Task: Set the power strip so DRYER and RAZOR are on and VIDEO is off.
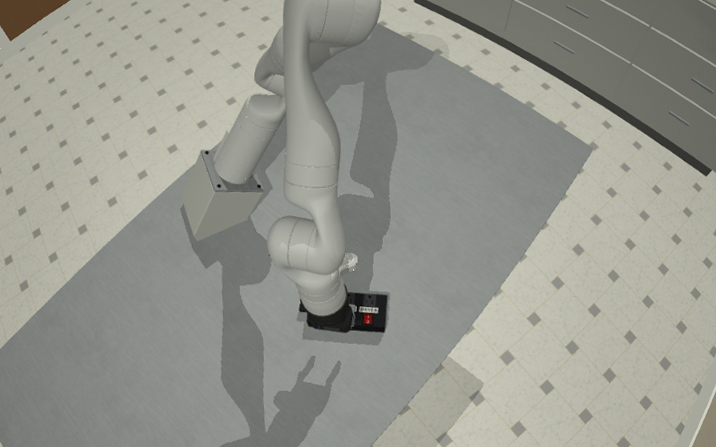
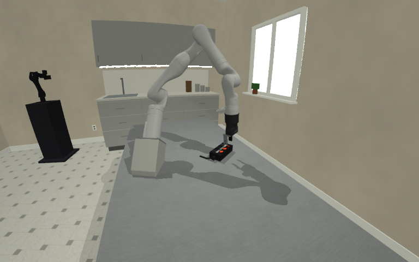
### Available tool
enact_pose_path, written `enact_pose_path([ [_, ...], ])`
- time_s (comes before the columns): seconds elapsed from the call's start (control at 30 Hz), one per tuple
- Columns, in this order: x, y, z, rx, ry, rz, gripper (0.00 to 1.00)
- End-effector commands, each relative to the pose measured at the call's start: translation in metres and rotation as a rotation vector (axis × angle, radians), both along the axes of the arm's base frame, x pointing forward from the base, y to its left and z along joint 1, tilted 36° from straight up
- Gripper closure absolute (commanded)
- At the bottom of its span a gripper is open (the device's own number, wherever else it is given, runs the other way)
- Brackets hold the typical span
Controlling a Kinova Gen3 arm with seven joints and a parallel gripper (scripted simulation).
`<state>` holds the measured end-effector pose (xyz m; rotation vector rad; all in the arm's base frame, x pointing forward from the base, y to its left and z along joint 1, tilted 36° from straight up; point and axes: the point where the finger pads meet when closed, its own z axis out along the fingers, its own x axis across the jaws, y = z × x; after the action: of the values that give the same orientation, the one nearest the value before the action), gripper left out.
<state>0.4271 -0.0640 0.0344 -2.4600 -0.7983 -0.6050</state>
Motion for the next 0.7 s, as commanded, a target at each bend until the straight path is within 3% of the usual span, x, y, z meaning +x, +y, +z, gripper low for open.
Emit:
enact_pose_path([
  [0.0,0.007,0.013,0.001,-0.005,0.001,0.041,0.00],
  [0.27,-0.002,0.024,-0.001,-0.002,0.048,0.108,0.00],
  [0.67,-0.003,0.025,-0.002,-0.003,0.054,0.115,0.00],
])
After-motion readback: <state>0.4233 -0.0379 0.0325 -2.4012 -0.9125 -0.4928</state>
